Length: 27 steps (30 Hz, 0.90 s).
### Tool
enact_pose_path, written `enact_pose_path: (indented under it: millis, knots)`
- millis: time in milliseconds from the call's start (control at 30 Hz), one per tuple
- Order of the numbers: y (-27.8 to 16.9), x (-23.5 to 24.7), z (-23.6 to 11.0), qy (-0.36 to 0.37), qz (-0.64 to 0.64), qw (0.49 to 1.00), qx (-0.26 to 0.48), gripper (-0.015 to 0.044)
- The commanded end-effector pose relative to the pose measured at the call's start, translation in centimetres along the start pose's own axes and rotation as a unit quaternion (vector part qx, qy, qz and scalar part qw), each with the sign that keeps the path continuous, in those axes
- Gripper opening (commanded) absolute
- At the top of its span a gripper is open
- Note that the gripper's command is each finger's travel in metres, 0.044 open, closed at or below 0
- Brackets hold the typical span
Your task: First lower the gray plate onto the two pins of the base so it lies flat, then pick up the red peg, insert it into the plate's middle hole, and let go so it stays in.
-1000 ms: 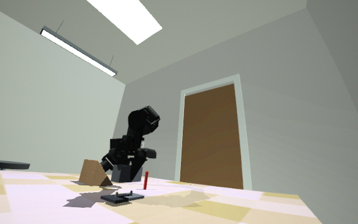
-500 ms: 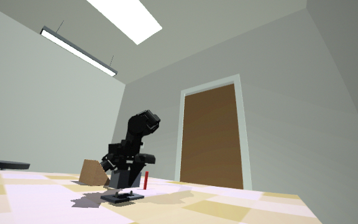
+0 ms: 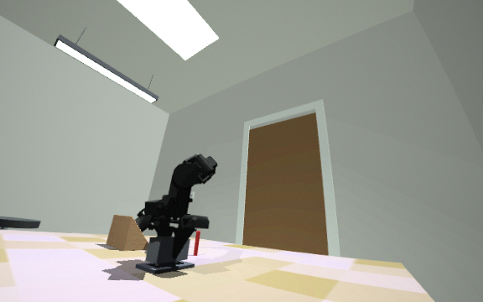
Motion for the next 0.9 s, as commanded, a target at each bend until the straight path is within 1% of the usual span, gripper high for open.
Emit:
enact_pose_path:
  millis: [0, 33, 600, 767, 800, 867]
  knots:
    - [0.1, 0.0, -0.1, 0.001, 0.000, 1.000, 0.000, 0.0000]
    - [0.1, 0.0, -0.1, 0.001, 0.000, 1.000, 0.000, 0.0000]
    - [0.1, 0.0, -0.1, 0.001, 0.000, 1.000, 0.000, 0.0440]
    - [0.1, 0.0, -0.3, 0.001, 0.000, 1.000, 0.000, 0.0440]
    - [0.2, 0.1, -1.1, 0.001, 0.001, 1.000, -0.001, 0.0440]
    - [0.4, 0.4, -3.7, 0.001, 0.002, 1.000, -0.002, 0.0440]
Point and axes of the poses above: the point midway between the two fingers, 35 mm back from their tips, its own z axis out along the fingers, its own x axis across the jaws, y = z × x, the point moved 7 cm from there along -z, back along the fingers, and after that the axes turned 3 degrees about -z, right-handed, at the moved point
